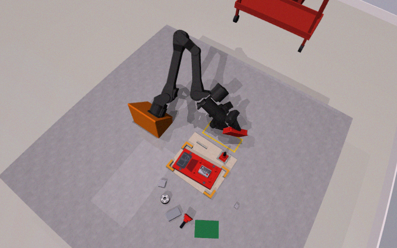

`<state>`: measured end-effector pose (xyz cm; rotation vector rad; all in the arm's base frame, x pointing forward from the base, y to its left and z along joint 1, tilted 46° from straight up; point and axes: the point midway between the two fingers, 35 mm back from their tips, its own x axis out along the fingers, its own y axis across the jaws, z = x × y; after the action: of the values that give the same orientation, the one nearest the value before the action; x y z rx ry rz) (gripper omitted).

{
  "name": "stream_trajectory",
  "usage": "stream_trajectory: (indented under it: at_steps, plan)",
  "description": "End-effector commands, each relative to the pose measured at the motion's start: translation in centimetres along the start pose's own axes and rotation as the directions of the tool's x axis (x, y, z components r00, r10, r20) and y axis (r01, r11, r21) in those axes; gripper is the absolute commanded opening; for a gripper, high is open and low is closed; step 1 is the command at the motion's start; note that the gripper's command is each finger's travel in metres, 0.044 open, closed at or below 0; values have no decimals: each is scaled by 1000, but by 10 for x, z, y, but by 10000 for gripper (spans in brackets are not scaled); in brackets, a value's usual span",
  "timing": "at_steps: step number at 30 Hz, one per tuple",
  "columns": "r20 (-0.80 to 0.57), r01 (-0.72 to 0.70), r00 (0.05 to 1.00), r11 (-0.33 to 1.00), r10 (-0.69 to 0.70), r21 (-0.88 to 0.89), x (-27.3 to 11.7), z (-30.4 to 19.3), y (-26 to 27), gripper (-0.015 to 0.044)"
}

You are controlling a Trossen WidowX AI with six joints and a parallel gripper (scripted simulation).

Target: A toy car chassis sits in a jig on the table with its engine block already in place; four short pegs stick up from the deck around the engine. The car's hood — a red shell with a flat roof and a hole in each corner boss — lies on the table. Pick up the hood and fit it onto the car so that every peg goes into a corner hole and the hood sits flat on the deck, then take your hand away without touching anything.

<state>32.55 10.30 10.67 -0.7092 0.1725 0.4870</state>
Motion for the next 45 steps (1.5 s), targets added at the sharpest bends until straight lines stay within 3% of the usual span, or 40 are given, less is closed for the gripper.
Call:
stream_trajectory:
  at_steps: [1, 16, 34, 40, 45]
  plan:
    - [-3, 4, 1000, 991, -5, -133, 1, -1, 1, 0]
    - [-3, 2, 1000, 832, -4, -555, 3, -2, 10, 0]
    - [-5, -3, 1000, 412, -3, -911, 9, -3, 36, 0]
    - [3, 3, 1000, 487, -2, -873, 8, -1, 31, 0]
    - [1, 0, 1000, 463, 2, -886, 8, -1, 34, 131]
